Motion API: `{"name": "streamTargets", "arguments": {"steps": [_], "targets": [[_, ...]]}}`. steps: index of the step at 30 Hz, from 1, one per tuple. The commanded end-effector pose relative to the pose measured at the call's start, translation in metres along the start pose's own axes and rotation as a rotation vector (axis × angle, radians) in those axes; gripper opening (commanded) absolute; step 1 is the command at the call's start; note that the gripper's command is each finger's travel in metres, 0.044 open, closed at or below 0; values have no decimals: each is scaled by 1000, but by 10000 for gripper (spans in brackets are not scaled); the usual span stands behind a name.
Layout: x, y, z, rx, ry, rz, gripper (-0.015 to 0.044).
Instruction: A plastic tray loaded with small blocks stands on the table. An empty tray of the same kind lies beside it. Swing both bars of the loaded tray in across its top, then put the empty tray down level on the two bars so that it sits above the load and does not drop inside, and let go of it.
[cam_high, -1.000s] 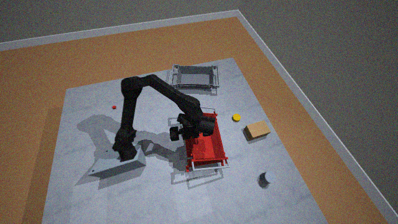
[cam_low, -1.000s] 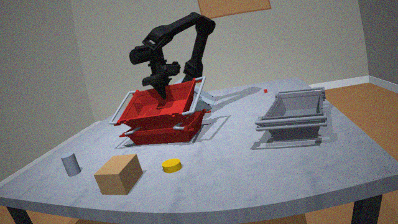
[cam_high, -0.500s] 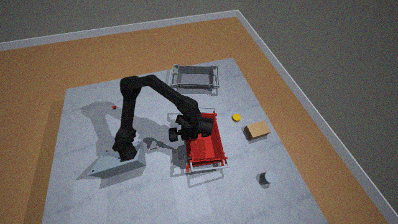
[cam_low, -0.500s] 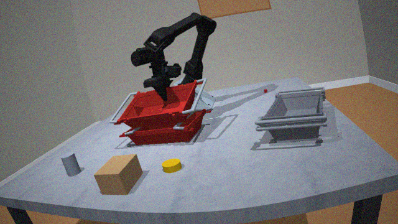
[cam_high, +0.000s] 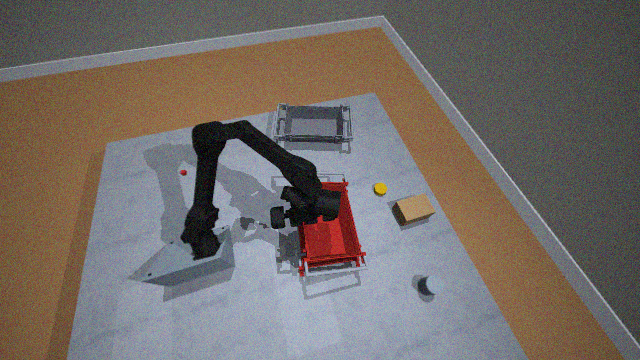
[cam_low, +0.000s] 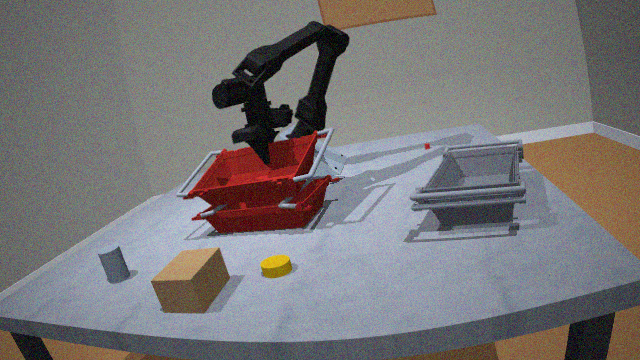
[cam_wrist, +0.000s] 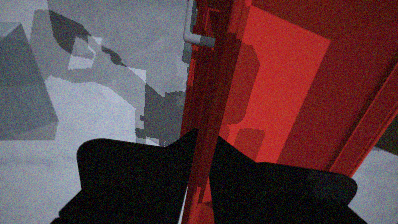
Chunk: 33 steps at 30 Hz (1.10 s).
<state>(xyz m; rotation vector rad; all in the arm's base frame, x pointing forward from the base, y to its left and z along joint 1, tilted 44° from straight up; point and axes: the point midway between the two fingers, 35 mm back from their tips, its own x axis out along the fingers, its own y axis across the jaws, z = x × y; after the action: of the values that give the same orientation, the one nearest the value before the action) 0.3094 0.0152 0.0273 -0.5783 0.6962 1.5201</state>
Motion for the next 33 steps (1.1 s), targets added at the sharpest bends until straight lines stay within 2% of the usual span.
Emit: {"name": "streamTargets", "arguments": {"steps": [1, 33], "targets": [[5, 3, 1, 1, 0, 15, 0], [21, 10, 1, 1, 0, 15, 0]]}}
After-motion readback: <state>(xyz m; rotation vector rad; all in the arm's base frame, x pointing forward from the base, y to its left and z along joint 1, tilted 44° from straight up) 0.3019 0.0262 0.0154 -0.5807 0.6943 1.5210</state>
